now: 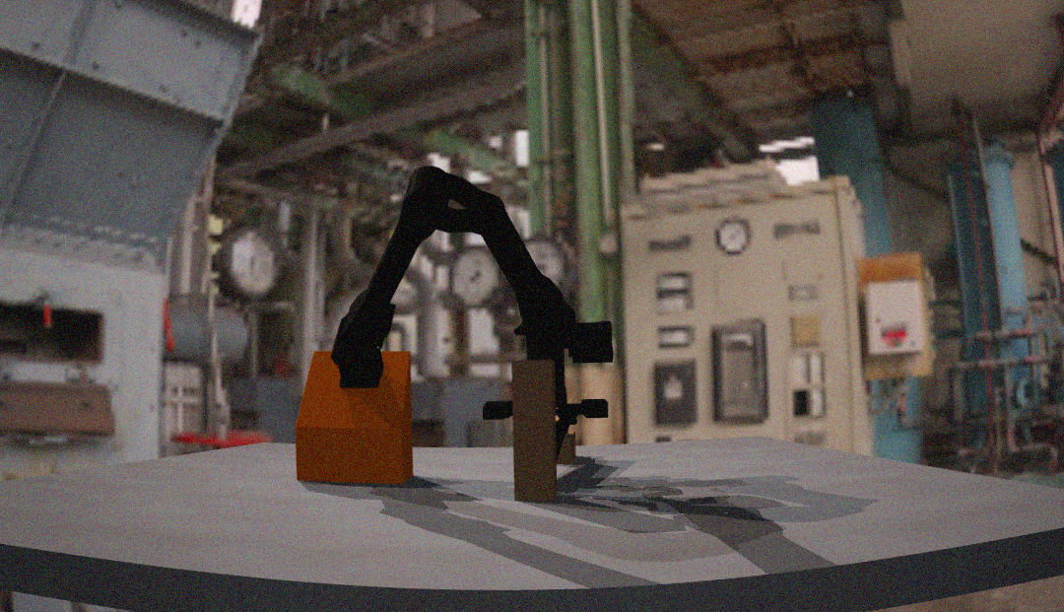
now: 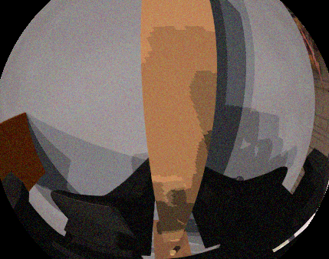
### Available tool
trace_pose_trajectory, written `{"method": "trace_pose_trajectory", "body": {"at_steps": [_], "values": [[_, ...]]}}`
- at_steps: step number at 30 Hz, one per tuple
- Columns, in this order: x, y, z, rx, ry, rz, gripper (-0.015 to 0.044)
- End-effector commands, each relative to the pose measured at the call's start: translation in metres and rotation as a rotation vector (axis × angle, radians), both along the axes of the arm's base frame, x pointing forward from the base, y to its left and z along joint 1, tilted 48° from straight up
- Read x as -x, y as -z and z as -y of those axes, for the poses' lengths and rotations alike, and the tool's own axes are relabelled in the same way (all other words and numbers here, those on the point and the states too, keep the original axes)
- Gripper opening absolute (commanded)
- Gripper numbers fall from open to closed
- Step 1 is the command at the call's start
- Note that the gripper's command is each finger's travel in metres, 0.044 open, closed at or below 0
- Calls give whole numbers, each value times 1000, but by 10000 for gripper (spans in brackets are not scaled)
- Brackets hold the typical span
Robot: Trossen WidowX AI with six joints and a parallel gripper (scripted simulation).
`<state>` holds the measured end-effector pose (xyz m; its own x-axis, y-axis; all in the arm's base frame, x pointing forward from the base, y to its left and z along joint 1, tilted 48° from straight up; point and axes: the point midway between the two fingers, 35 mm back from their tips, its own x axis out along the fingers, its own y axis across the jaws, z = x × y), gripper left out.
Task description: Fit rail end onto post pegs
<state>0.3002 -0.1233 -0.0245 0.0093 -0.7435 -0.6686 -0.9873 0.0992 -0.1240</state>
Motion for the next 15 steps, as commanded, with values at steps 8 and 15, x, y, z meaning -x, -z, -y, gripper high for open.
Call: {"method": "trace_pose_trajectory", "body": {"at_steps": [8,15], "values": [[-1,-4,-5,4,-3,0,0],[-1,-7,-8,4,-3,0,0]]}}
